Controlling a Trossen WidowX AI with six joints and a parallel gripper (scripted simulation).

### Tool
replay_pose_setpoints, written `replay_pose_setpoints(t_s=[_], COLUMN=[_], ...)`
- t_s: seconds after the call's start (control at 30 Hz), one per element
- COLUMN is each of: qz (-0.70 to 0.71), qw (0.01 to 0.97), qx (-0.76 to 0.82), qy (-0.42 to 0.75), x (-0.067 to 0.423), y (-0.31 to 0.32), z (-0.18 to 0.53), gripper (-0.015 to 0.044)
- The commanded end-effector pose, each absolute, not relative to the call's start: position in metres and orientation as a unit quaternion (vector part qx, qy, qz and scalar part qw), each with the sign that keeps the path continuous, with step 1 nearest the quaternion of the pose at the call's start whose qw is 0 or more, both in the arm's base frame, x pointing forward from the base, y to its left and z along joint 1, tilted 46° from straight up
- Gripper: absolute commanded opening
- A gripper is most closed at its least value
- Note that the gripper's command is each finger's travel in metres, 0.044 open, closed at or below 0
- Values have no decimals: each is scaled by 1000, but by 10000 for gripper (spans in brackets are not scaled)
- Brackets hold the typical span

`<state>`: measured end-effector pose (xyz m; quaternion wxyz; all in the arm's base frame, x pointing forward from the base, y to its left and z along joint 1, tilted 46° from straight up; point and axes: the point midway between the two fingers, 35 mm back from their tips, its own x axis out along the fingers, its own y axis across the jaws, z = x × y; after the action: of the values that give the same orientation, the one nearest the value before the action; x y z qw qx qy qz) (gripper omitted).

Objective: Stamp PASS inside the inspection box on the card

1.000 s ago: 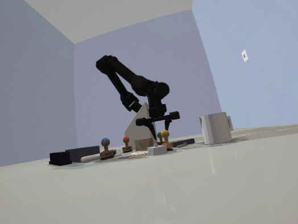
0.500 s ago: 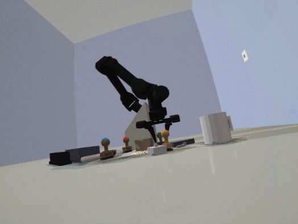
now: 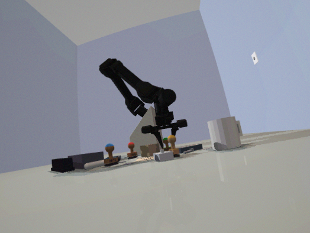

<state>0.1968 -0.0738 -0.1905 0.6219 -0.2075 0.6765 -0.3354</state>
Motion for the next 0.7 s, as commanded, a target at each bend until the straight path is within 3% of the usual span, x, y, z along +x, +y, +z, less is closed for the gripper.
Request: replay_pose_setpoints(t_s=[0.0, 0.47, 0.57, 0.67], qz=[-336, -336, -336, -335], qw=[622, 622, 622, 622], qx=[-206, -206, -206, -206], qy=[677, 677, 677, 677], x=[197, 197, 197, 197], y=[-74, -74, -74, -73], z=[-191, -191, -190, -189], gripper=[175, 81, 2, 0])
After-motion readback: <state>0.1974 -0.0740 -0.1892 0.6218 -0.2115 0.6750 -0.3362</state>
